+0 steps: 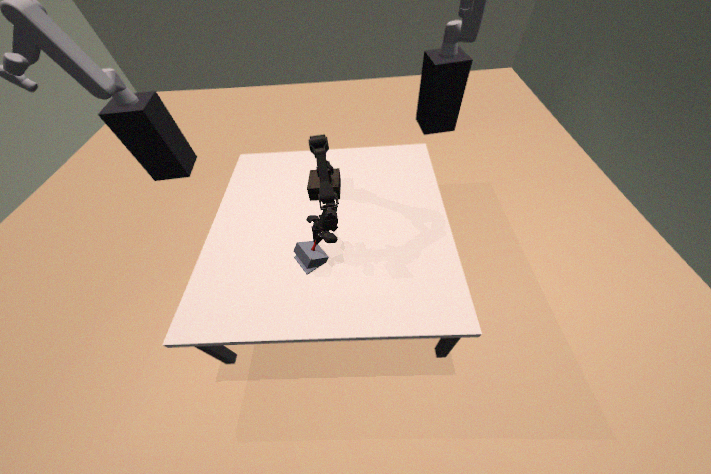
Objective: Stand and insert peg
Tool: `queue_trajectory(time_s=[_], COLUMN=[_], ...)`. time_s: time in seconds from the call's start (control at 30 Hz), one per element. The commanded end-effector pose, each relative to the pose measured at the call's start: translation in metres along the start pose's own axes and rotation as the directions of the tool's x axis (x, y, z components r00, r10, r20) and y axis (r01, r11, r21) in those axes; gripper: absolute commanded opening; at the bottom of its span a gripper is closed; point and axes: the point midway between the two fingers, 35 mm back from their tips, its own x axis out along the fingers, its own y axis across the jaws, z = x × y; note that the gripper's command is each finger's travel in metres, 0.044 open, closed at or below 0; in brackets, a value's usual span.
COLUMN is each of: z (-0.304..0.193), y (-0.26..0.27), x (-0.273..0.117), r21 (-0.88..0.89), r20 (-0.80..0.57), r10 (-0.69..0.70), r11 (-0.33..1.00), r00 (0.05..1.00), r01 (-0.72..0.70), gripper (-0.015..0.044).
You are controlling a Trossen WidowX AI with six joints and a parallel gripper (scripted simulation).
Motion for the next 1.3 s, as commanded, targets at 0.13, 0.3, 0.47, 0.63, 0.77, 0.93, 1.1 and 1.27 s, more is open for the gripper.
queue_trajectory(time_s=[0.13, 0.3, 0.47, 0.63, 0.77, 0.93, 1.1, 1.27], z=[0.0, -0.001, -0.002, -0.002, -0.003, -0.003, -0.003, -0.003], y=[0.001, 0.001, 0.001, 0.001, 0.001, 0.0, 0.0, 0.0], x=[0.005, 0.006, 0.008, 0.01, 0.011, 0.013, 0.015, 0.017], r21=[-0.004, -0.004, -0.004, -0.004, -0.004, -0.004, -0.004, -0.004], r20=[0.004, 0.004, 0.004, 0.004, 0.004, 0.004, 0.004, 0.003], r10=[0.003, 0.003, 0.003, 0.003, 0.003, 0.003, 0.003, 0.003], r11=[1.0, 1.0, 1.0, 1.0, 1.0, 1.0, 1.0, 1.0], r00=[1.0, 1.0, 1.0, 1.0, 1.0, 1.0, 1.0, 1.0], r01=[-0.002, -0.003, -0.003, -0.003, -0.003, -0.003, -0.003, -0.003], gripper=[0.0, 0.0, 0.0, 0.0, 0.0, 0.0, 0.0, 0.0])
